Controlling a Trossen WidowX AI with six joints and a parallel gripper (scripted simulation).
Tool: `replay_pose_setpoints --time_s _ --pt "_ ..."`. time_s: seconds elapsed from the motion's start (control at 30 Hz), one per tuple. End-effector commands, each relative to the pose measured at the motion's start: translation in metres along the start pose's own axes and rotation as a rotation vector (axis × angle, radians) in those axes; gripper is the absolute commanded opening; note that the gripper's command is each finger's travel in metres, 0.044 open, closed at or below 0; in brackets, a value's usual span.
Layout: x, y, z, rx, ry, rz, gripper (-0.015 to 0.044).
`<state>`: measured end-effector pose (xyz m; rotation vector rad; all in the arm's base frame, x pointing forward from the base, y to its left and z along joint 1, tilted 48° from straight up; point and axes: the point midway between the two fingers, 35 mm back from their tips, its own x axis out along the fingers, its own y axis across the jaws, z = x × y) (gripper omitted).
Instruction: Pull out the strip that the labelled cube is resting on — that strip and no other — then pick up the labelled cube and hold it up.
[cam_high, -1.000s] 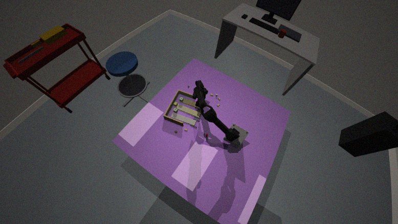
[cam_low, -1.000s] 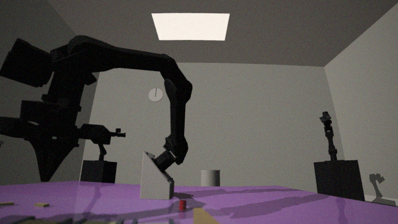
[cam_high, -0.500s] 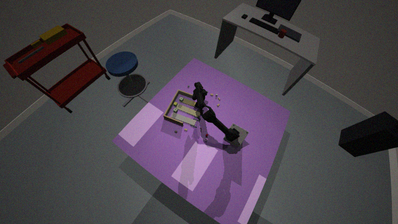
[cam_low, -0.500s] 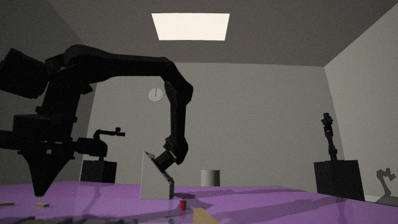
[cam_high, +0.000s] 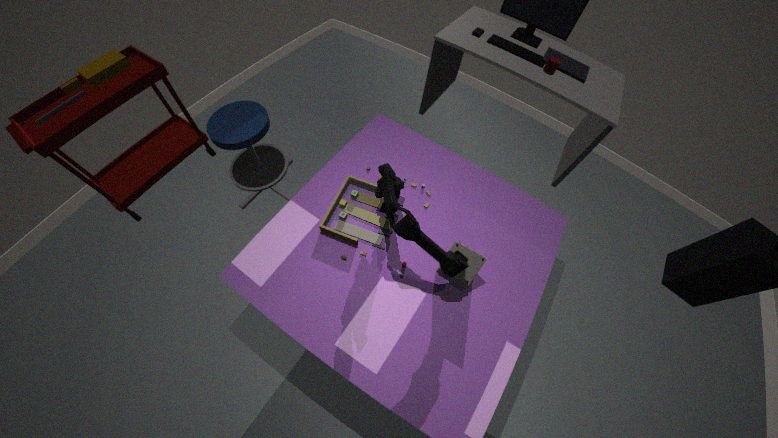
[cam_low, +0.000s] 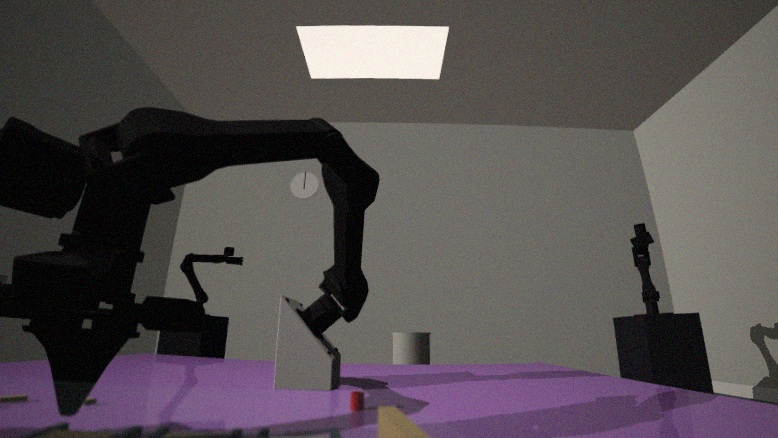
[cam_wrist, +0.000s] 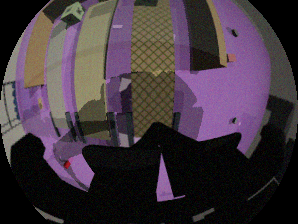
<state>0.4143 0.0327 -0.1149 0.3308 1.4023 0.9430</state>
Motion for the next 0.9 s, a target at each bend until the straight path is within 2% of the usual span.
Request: replay_pose_setpoints --time_s 0.0,0.87 --pt "0.0115 0.0015 -0.0025 0.009 0.007 0.011 0.0000" --pt "0.0205 0.0020 -0.0027 0.009 0.007 0.013 0.0000"
